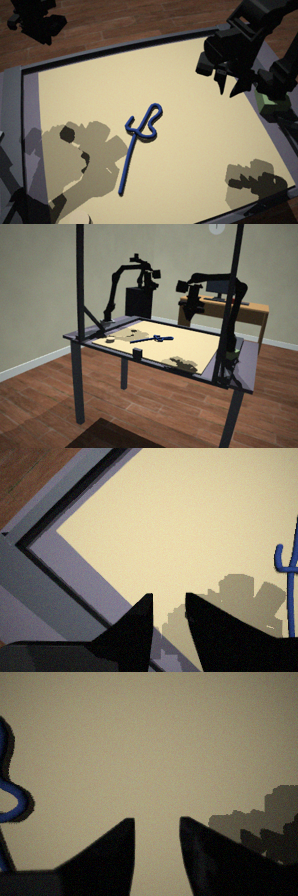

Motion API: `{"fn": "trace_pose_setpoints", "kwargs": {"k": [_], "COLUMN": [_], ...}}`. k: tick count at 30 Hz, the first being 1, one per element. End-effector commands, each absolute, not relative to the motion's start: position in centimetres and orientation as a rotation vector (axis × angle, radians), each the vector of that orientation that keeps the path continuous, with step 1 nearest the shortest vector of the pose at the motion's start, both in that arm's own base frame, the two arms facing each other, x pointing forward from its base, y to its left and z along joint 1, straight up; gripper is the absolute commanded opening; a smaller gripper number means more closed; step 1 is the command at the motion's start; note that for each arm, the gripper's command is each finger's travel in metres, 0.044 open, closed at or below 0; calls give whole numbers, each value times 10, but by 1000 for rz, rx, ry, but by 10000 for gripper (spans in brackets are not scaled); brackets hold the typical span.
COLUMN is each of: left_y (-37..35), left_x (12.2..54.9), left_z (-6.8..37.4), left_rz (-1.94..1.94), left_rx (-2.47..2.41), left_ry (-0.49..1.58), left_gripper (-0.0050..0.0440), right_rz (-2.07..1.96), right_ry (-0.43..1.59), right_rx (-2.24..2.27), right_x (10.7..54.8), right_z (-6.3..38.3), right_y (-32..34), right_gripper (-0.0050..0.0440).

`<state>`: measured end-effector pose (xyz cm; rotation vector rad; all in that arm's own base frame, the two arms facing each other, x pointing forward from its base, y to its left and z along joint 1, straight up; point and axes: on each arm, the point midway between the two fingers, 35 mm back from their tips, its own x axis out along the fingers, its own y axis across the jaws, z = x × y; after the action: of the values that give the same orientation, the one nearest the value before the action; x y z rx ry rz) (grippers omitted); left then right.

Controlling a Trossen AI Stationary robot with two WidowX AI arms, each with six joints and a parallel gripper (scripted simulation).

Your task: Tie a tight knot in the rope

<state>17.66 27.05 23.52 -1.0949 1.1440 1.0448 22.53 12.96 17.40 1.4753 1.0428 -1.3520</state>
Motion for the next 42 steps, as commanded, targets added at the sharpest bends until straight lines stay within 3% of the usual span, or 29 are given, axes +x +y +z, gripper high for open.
{"fn": "trace_pose_setpoints", "kwargs": {"k": [1,6,22,23,25,28,32,42], "left_y": [269,269,269,269,269,269,270,273], "left_x": [177,177,177,177,177,177,178,212], "left_z": [242,242,242,242,242,242,241,226], "left_rz": [1045,1045,1045,1045,1045,1045,1044,1026], "left_rx": [-1089,-1089,-1089,-1089,-1089,-1089,-1088,-1062], "left_ry": [1120,1120,1120,1120,1120,1120,1122,1165], "left_gripper": [100,100,100,124,124,196,100,100], "right_rz": [-1385,-1423,-1437,-1437,-1437,-1437,-1437,-1437], "right_ry": [1038,1038,1036,1036,1036,1036,1036,1036], "right_rx": [1427,1374,1353,1353,1353,1353,1353,1353], "right_x": [190,164,154,154,154,154,154,154], "right_z": [184,187,188,188,188,188,188,188], "right_y": [118,108,104,104,104,104,104,104], "right_gripper": [100,100,100,100,100,100,100,100]}}
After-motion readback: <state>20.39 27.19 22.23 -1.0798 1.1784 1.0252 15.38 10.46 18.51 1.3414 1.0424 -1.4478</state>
